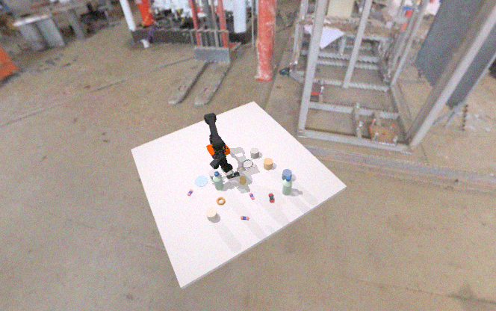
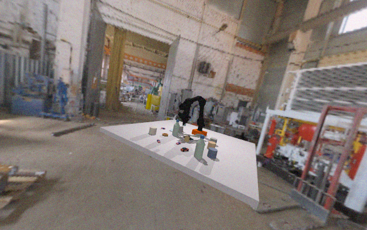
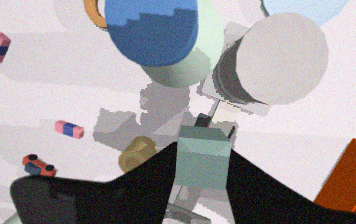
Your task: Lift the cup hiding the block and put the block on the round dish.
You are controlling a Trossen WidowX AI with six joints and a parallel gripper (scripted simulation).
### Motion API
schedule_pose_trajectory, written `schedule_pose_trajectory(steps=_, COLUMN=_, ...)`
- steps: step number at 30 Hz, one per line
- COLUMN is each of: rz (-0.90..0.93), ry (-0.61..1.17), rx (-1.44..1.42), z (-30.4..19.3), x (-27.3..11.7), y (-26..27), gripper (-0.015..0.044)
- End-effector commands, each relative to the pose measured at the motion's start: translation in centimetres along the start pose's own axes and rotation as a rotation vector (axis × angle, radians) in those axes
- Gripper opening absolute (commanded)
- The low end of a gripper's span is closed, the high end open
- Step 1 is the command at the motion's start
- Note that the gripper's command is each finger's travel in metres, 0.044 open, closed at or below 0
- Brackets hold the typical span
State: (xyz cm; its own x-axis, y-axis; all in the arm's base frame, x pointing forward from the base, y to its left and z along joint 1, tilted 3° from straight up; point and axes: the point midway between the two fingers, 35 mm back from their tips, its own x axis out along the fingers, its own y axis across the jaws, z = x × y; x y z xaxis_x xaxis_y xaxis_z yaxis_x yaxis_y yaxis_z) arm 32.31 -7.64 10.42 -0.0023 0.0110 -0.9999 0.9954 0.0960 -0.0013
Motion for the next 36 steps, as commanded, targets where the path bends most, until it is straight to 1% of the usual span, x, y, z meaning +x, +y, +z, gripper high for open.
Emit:
schedule_pose_trajectory(steps=1, rz=0.016, ry=-0.005, rx=-0.001, z=2.2, x=0.1, y=-1.0, gripper=0.0000)
schedule_pose_trajectory(steps=9, rz=0.005, ry=-0.024, rx=-0.002, z=7.7, x=1.5, y=-4.2, gripper=0.0000)
schedule_pose_trajectory(steps=18, rz=0.004, ry=-0.053, rx=-0.082, z=12.4, x=3.1, y=-7.2, gripper=0.0000)
schedule_pose_trajectory(steps=23, rz=-0.037, ry=-0.040, rx=-0.061, z=15.1, x=4.4, y=-10.6, gripper=0.0000)
schedule_pose_trajectory(steps=30, rz=-0.042, ry=-0.038, rx=-0.058, z=15.5, x=5.2, y=-11.1, gripper=0.0000)
schedule_pose_trajectory(steps=36, rz=-0.043, ry=-0.038, rx=-0.058, z=15.6, x=8.1, y=-11.2, gripper=0.0000)
